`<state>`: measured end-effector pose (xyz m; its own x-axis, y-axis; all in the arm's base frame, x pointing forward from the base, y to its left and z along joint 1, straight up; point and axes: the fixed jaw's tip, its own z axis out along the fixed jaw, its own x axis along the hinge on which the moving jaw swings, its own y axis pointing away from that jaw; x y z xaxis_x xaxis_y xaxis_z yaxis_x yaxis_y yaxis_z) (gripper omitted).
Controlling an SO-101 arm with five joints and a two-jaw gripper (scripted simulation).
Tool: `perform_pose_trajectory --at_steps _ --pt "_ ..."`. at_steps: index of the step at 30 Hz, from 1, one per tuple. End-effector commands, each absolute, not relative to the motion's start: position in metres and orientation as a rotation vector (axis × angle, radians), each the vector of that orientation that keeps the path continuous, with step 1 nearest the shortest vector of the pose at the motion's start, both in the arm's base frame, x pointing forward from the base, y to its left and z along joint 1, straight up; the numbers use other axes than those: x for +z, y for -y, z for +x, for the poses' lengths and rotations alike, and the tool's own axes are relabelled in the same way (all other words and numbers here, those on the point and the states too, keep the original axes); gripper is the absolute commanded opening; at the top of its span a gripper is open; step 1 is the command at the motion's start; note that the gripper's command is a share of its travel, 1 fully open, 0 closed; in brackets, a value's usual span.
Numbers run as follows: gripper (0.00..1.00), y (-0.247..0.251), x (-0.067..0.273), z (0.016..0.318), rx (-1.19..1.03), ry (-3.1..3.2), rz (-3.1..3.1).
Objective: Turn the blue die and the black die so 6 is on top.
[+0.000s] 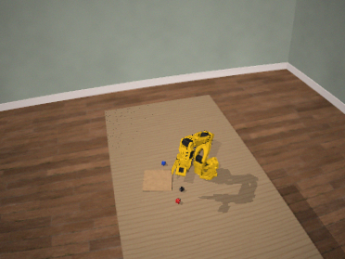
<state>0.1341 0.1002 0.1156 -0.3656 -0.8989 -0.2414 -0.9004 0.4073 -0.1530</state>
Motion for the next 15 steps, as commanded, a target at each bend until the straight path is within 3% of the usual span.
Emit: perform_pose_trajectory --at_steps 1,15 --pt "0.25 -0.1051 0.1223 0.1370 0.037 -2.457 -1.432" --pt "0.25 -0.1124 0.1168 0.1401 0.091 -2.764 -0.985"
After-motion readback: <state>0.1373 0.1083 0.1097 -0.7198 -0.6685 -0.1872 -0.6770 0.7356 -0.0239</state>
